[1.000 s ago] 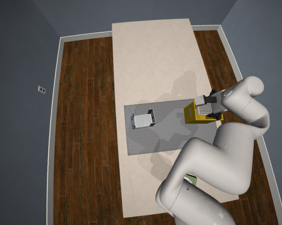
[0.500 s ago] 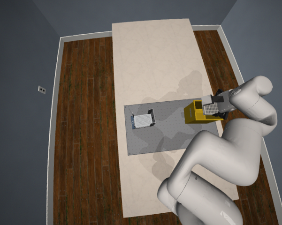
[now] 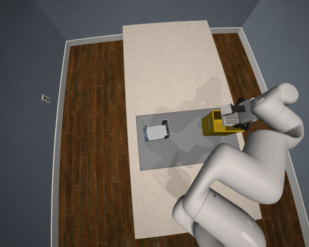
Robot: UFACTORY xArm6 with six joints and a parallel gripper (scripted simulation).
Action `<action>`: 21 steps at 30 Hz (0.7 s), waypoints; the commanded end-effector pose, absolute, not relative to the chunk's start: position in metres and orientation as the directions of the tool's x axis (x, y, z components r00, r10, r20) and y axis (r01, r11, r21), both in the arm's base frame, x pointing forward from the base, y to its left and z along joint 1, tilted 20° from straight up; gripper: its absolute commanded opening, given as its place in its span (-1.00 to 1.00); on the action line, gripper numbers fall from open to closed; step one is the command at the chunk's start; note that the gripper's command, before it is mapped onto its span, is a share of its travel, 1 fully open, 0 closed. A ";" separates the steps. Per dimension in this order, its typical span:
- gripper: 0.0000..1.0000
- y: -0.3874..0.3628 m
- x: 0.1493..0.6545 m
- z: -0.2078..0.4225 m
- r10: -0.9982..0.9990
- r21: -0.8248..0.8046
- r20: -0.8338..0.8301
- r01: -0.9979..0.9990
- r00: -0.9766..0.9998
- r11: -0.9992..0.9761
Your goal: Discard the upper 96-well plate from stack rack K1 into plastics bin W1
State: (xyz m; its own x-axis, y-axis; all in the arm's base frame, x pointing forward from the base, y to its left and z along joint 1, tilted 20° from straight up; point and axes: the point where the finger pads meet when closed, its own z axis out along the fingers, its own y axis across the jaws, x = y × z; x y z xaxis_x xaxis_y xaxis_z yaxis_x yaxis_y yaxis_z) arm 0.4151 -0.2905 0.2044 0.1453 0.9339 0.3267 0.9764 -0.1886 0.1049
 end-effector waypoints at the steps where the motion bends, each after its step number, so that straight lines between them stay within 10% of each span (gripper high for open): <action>1: -1.00 -0.291 0.416 0.206 0.935 0.109 0.324 0.976 0.145 -0.189; 21: -1.00 -0.290 0.416 0.203 0.935 0.109 0.324 0.976 0.145 -0.189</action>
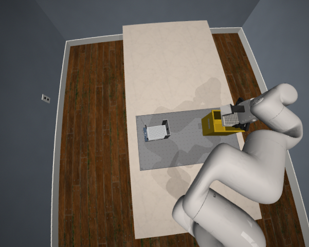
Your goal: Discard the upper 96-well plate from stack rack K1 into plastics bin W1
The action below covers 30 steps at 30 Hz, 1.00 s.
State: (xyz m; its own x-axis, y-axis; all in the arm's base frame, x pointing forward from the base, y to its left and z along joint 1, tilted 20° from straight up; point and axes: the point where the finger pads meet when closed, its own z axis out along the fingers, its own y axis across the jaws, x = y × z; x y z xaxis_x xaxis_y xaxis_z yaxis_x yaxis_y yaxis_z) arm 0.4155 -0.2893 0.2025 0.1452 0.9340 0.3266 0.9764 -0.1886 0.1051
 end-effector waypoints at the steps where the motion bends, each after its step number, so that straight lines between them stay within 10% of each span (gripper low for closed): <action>1: -1.00 -0.290 0.416 0.202 0.935 0.109 0.324 0.976 0.145 -0.189; 30: -1.00 -0.285 0.419 0.189 0.935 0.109 0.324 0.976 0.145 -0.189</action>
State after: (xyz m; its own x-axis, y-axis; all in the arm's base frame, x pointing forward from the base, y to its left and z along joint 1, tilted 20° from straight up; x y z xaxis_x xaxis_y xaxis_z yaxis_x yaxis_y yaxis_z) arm 0.4181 -0.2842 0.1873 0.1453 0.9339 0.3266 0.9764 -0.1887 0.1050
